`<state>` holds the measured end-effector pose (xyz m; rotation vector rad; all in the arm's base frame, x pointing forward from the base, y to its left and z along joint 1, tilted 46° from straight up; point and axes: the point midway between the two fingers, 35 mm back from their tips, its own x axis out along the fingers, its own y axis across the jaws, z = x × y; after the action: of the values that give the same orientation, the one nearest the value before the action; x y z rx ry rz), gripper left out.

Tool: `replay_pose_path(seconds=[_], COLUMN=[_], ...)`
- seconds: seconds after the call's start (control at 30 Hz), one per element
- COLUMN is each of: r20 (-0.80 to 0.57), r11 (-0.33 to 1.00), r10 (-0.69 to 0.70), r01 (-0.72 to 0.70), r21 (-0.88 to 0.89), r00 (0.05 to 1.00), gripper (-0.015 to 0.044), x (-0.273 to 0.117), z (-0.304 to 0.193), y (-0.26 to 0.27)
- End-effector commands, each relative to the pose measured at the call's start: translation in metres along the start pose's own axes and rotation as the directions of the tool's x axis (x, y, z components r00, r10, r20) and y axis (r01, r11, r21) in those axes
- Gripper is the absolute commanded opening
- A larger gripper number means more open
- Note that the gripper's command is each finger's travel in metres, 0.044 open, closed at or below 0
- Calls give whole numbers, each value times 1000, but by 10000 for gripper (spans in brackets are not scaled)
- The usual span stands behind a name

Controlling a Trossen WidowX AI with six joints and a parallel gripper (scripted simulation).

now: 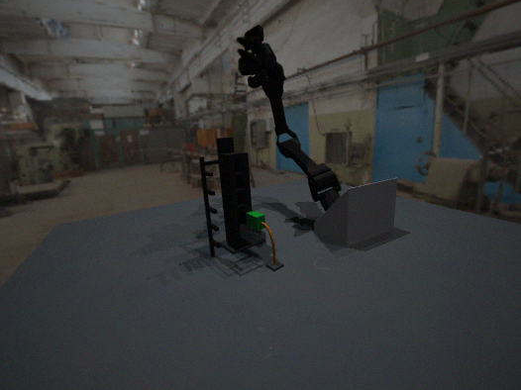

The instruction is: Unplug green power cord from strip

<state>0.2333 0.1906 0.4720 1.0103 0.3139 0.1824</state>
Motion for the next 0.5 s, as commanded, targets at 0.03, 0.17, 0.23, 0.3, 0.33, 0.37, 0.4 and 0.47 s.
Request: replay_pose_path(seconds=[0.03, 0.17, 0.23, 0.3, 0.33, 0.37, 0.4, 0.47], r20=[-9, 0, 4, 12, 16, 20, 25, 35], r11=[906, 714, 578, 409, 333, 259, 190, 66], r10=[-215, -396, -484, -577, -617, -654, -689, -752], r01=[196, 308, 324, 302, 279, 250, 214, 128], r21=[-376, -629, -749, -861, -901, -933, -958, -990], r00=[977, 918, 875, 816, 787, 756, 724, 659], gripper=[160, 160, 160, 160, 160, 160, 160, 160], x=[52, 88, 103, 116, 121, 126, 129, 135], z=[-29, -45, -54, -63, -66, -69, -72, -77], y=[-51, -102, -129, -160, -174, -187, -201, -227])
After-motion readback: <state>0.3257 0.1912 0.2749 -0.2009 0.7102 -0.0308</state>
